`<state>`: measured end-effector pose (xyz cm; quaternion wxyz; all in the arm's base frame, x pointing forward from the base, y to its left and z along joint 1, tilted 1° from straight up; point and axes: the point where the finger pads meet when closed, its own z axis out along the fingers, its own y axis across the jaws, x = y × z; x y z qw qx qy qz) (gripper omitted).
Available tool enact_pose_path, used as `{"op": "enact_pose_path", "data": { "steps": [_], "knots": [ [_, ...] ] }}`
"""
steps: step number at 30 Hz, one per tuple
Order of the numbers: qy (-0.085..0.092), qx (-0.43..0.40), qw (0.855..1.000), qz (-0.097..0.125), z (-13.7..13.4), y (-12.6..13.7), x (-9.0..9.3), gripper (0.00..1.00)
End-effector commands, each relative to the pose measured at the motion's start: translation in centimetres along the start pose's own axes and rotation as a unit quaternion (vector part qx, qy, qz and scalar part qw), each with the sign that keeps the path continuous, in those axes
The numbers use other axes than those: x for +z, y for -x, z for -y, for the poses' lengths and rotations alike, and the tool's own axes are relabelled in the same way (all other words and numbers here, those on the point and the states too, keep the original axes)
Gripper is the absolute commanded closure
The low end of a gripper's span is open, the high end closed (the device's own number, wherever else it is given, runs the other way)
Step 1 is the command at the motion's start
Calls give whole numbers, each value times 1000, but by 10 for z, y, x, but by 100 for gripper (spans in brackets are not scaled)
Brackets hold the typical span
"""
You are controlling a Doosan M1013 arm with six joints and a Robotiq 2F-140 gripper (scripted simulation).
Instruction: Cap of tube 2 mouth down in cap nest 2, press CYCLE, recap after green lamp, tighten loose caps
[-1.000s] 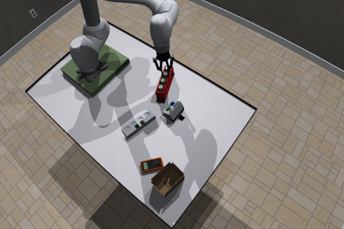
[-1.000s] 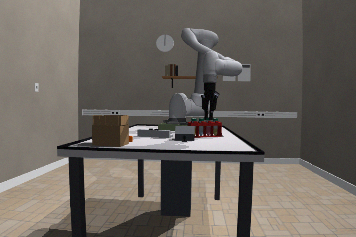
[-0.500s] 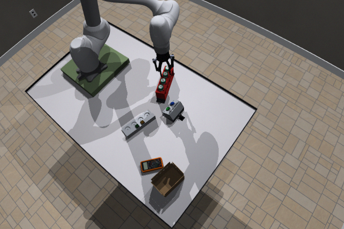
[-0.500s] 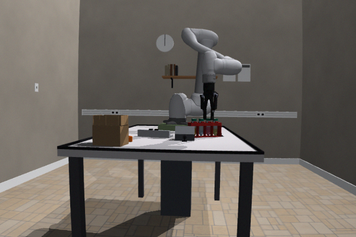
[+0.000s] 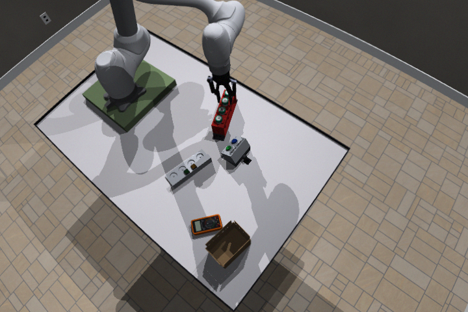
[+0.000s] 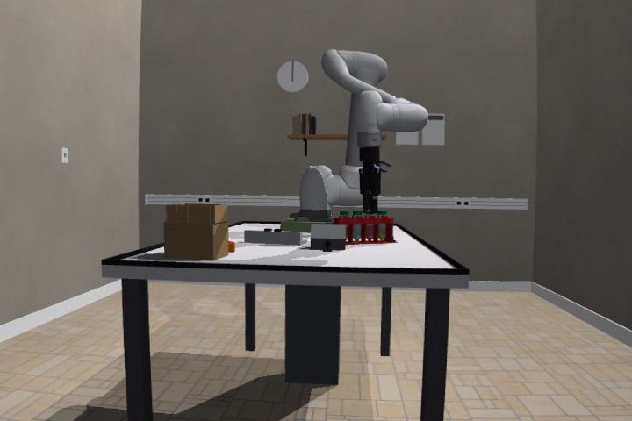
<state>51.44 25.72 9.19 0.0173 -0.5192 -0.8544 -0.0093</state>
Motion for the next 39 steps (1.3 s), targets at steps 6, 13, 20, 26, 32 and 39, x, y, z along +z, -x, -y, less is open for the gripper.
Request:
{"op": "enact_pose_path", "data": {
  "steps": [6,13,20,26,32,39],
  "knots": [
    [2,237,972,13,0,0,-1,59],
    [2,288,958,14,0,0,-1,59],
    [2,288,958,14,0,0,-1,70],
    [2,288,958,14,0,0,-1,70],
    [2,264,964,14,0,0,-1,70],
    [0,142,990,14,0,0,-1,70]
  ]
}}
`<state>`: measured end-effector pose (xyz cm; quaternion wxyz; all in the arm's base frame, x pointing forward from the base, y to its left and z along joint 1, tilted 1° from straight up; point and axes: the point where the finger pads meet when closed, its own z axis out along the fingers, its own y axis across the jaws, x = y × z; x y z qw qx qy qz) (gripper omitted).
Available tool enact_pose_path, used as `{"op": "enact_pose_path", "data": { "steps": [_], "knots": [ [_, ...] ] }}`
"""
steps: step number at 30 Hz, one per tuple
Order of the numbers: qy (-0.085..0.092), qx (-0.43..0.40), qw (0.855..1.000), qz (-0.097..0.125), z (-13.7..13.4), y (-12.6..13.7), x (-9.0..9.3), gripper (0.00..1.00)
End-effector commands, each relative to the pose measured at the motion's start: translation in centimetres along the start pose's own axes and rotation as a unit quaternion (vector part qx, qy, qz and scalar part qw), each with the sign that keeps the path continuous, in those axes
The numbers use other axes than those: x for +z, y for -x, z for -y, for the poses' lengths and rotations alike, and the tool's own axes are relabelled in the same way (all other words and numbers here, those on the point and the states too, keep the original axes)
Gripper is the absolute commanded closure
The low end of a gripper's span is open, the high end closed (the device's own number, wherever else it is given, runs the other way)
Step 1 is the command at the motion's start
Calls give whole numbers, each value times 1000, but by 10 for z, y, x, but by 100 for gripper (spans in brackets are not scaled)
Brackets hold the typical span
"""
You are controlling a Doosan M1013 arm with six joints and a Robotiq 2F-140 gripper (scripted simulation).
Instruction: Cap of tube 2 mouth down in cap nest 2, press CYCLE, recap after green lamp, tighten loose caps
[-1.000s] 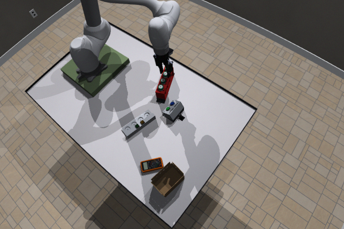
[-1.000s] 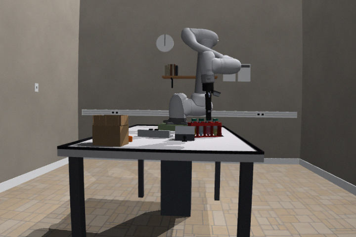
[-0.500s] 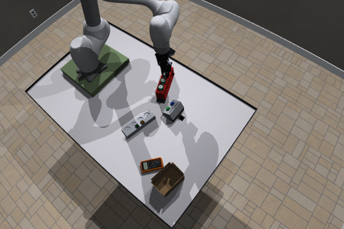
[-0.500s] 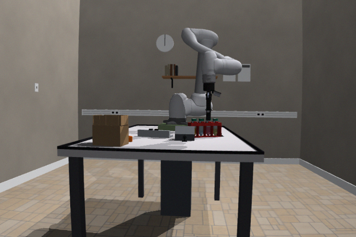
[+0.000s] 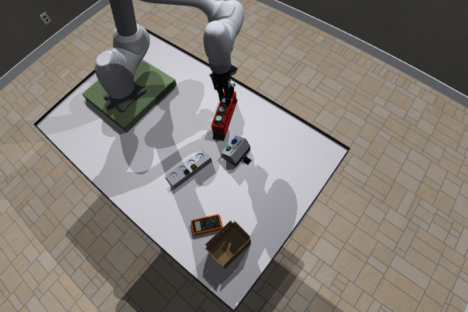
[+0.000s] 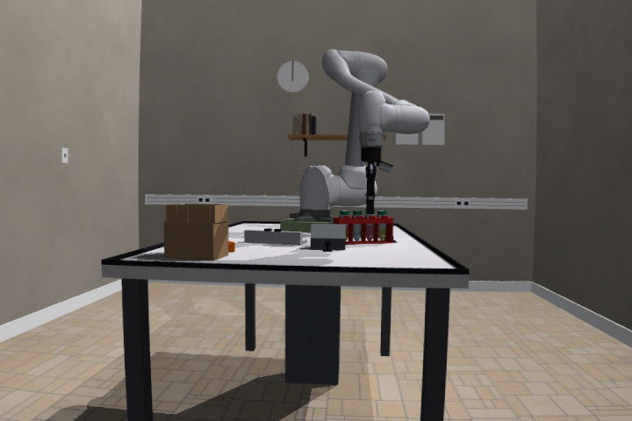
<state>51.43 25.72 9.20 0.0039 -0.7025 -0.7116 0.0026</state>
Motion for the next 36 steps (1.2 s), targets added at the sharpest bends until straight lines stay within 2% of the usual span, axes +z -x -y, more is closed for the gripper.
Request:
{"op": "enact_pose_path", "data": {
  "steps": [1,6,10,12,17,25,26,36],
  "knots": [
    [0,-116,993,-3,0,0,-1,70],
    [0,-235,972,-3,0,0,-1,70],
    [1,-320,947,-2,0,0,-1,70],
    [1,-320,947,-2,0,0,-1,70],
    [1,-445,896,-3,0,0,-1,70],
    [1,-448,894,-3,0,0,-1,70],
    [1,-448,894,-3,0,0,-1,59],
    [1,-448,894,-3,0,0,-1,59]
  ]
}}
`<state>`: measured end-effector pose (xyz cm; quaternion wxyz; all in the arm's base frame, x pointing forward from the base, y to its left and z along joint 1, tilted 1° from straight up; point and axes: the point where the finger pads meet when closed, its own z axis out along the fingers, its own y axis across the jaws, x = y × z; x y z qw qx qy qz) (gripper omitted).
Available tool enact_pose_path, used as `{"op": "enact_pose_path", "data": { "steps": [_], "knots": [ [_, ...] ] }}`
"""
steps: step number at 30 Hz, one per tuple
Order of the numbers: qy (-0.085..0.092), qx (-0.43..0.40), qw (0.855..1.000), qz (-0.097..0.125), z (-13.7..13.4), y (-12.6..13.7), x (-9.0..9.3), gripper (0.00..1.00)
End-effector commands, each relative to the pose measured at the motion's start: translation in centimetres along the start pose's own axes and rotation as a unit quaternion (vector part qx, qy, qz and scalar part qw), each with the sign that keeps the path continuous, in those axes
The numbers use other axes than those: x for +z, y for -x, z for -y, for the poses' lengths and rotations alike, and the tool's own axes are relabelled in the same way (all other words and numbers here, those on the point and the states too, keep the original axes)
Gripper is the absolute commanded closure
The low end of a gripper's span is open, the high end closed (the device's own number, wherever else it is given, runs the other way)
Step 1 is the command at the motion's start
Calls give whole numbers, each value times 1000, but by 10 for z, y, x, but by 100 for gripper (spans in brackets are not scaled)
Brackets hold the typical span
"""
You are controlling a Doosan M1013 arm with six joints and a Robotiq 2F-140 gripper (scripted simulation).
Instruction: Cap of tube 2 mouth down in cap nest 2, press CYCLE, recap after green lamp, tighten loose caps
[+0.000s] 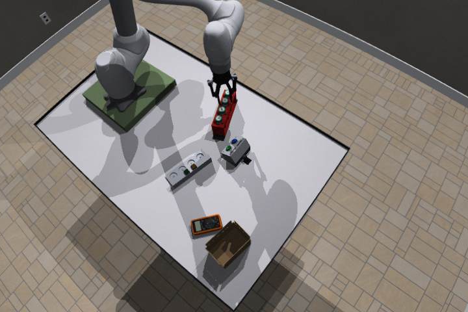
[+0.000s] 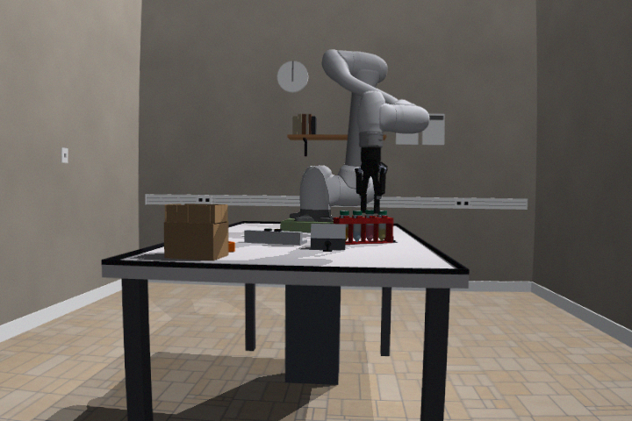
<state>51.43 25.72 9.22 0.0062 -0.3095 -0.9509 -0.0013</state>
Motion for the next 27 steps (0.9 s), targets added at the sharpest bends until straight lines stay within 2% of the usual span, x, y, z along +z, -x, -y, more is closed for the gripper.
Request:
{"op": "enact_pose_path", "data": {
  "steps": [1,2,6,8,10,12,18,27],
  "knots": [
    [1,0,1000,0,0,0,-1,59],
    [1,0,1000,0,0,0,-1,59],
    [1,153,988,0,0,0,-1,59],
    [1,190,982,0,0,0,-1,59],
    [1,190,982,0,0,0,-1,59],
    [1,274,962,-1,0,0,-1,59],
    [1,383,924,0,0,0,-1,59],
    [1,383,924,0,0,0,-1,59]
  ]
}}
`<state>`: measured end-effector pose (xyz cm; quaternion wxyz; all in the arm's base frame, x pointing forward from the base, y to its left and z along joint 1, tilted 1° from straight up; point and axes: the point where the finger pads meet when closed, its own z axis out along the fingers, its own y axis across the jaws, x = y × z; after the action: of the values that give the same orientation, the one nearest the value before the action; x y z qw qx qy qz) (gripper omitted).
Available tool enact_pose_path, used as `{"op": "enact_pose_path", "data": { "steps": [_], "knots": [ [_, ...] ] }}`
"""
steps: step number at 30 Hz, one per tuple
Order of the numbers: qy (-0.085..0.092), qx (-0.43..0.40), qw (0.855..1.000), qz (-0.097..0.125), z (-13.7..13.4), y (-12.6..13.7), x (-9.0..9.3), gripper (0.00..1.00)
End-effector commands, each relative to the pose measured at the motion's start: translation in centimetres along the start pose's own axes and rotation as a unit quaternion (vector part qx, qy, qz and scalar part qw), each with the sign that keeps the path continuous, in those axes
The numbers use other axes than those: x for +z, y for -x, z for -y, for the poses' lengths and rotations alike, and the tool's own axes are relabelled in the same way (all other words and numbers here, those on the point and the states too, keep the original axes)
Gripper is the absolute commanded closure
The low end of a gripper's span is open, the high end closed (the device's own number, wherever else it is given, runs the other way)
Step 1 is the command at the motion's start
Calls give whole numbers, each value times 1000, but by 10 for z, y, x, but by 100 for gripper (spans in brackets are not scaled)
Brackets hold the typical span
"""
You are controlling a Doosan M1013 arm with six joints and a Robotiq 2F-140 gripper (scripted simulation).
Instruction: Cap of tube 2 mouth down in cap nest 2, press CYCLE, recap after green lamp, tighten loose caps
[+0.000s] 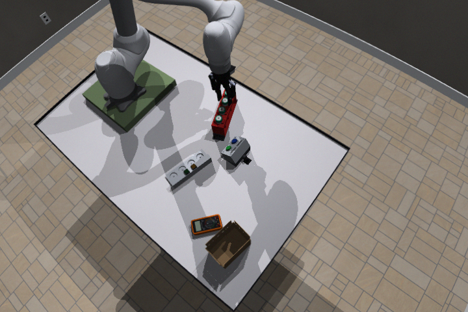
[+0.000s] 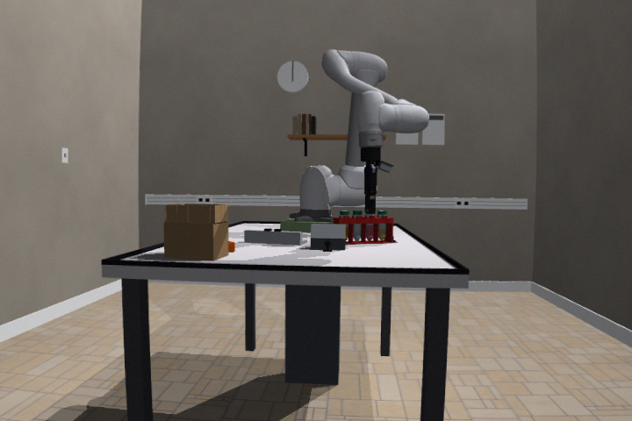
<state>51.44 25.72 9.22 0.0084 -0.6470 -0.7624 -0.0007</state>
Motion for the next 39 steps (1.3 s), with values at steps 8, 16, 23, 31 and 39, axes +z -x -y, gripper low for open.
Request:
{"op": "enact_pose_path", "data": {
  "steps": [8,16,23,31,39],
  "knots": [
    [0,3,1000,2,0,0,-1,70],
    [0,-46,999,2,0,0,-1,70],
    [0,-195,981,2,0,0,-1,70],
    [0,-255,967,2,0,0,-1,70],
    [0,-255,967,2,0,0,-1,59]
  ]
}}
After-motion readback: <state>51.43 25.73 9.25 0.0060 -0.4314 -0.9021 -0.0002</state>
